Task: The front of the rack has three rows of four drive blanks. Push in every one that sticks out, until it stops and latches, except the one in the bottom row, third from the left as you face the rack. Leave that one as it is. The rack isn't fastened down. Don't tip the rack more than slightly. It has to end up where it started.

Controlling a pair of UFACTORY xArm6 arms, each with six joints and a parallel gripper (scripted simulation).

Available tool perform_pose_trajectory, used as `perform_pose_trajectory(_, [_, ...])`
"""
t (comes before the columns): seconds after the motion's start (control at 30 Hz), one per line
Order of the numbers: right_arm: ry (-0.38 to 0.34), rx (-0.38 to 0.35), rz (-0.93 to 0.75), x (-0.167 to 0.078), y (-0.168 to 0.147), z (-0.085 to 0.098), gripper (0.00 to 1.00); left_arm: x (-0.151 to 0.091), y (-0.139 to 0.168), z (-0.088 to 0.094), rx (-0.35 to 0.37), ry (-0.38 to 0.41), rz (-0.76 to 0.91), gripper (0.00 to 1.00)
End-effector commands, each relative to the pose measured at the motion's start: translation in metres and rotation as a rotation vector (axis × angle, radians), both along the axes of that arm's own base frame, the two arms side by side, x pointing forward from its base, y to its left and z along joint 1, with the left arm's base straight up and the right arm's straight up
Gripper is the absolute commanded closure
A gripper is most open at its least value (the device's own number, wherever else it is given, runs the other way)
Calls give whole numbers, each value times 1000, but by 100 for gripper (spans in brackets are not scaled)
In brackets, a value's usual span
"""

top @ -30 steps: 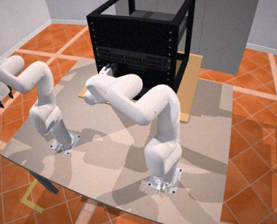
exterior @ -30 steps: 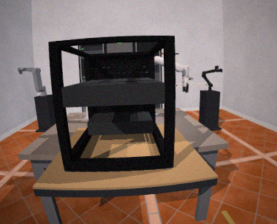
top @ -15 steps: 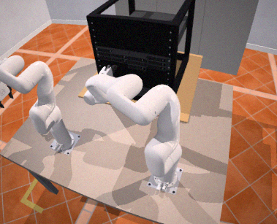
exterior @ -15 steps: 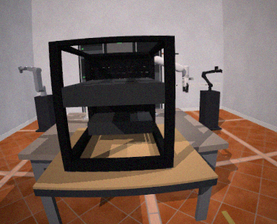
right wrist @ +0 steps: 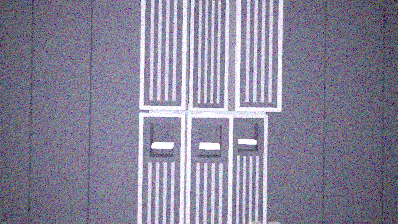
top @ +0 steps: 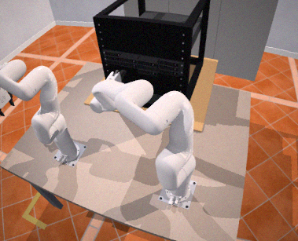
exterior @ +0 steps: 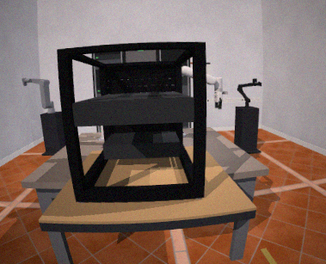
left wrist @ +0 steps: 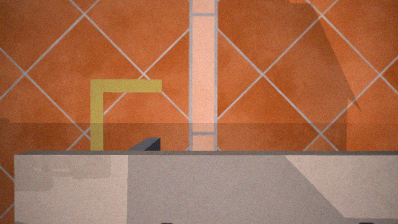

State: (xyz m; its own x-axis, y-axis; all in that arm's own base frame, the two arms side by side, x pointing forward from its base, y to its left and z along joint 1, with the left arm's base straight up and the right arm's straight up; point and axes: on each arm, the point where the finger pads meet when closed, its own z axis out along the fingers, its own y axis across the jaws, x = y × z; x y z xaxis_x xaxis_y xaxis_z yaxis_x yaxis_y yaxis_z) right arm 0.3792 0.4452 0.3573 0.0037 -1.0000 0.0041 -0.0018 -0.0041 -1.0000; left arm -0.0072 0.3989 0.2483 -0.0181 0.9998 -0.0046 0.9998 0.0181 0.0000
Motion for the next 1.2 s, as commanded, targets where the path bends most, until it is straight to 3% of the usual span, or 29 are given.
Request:
perform_pose_trajectory(0.0, [-2, 4, 0, 0, 0, 2, 100, 0, 1, 2, 5, 0, 0, 0])
perform_pose_trajectory(0.6, [-2, 4, 0, -2, -6, 5, 100, 0, 1, 2, 5, 0, 0, 0])
perform_pose_trajectory(1.17, [-2, 4, 0, -19, -75, 35, 100, 0, 1, 2, 5, 0, 0, 0])
